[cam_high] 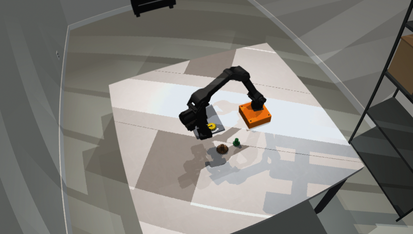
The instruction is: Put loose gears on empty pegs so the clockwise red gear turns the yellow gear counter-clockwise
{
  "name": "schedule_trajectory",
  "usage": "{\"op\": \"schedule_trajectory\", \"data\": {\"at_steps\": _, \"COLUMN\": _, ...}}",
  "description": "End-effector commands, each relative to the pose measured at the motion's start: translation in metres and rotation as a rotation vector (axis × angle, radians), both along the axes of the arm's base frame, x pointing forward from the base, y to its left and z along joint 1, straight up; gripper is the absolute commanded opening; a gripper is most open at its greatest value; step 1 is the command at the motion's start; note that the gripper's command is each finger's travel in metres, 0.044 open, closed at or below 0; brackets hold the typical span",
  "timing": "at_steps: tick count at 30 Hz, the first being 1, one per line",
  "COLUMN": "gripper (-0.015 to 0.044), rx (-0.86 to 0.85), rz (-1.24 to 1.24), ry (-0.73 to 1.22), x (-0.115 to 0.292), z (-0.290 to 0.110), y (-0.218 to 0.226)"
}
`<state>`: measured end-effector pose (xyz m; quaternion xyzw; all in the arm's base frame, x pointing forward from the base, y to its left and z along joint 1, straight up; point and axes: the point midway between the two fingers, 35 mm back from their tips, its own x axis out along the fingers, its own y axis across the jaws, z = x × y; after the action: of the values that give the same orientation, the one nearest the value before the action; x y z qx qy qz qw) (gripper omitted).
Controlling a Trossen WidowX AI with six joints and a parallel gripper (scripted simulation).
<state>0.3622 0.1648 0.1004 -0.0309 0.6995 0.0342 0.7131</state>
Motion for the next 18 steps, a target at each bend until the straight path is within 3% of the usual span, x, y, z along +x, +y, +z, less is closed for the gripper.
{"op": "schedule_trajectory", "data": {"at_steps": 1, "gripper": 0.0000, "rx": 0.009, "rz": -0.003, "ry": -0.012, "x": 0.002, "z": 0.013, "y": 0.001}}
{"op": "schedule_trajectory", "data": {"at_steps": 18, "gripper": 0.0000, "rx": 0.009, "rz": -0.003, "ry": -0.012, "x": -0.002, "z": 0.048, "y": 0.000}}
